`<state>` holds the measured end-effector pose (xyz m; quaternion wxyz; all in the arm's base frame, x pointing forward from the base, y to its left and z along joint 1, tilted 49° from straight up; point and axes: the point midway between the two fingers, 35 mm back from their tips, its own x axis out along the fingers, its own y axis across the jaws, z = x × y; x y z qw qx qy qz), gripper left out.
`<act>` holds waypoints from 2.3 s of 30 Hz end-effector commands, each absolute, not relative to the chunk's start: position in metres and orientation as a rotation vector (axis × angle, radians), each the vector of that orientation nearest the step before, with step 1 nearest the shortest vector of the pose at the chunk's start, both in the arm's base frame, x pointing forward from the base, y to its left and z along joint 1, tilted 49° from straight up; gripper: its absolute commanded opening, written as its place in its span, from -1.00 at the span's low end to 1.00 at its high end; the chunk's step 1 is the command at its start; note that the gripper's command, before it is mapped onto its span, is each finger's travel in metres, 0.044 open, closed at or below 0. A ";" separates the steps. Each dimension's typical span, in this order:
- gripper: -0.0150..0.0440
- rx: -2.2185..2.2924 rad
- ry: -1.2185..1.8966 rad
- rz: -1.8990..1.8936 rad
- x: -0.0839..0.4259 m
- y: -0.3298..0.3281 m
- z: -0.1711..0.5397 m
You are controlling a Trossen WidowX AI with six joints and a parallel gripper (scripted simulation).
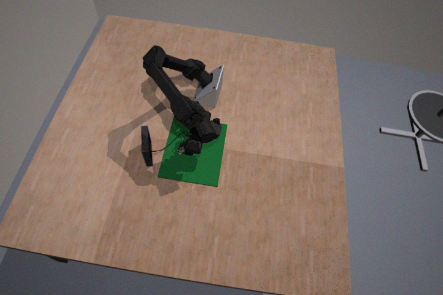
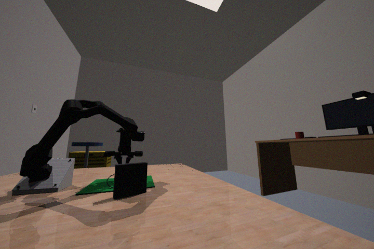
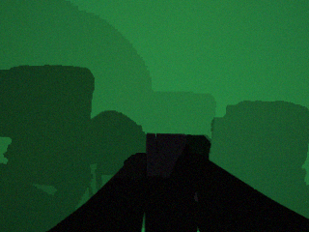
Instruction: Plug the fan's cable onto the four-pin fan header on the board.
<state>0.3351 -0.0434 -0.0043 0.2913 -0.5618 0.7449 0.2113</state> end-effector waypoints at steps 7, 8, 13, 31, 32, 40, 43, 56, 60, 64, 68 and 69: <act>-0.49 -1.692 1.958 0.907 0.342 -0.062 0.017; -0.49 -1.711 1.954 0.945 0.343 -0.064 0.019; -0.49 -1.801 1.924 1.138 0.344 -0.074 0.029; -0.49 -1.910 1.864 1.402 0.344 -0.085 0.041; -0.49 -1.910 1.864 1.402 0.344 -0.085 0.041; -0.49 -1.910 1.865 1.400 0.343 -0.084 0.040; -0.49 -1.909 1.865 1.399 0.342 -0.083 0.040; -0.49 -1.905 1.869 1.386 0.338 -0.098 0.024; -0.49 -1.905 1.869 1.386 0.338 -0.098 0.024; -0.49 -1.905 1.869 1.386 0.338 -0.098 0.024; -0.49 -1.905 1.869 1.386 0.338 -0.098 0.024; -0.49 -1.907 1.868 1.392 0.338 -0.099 0.024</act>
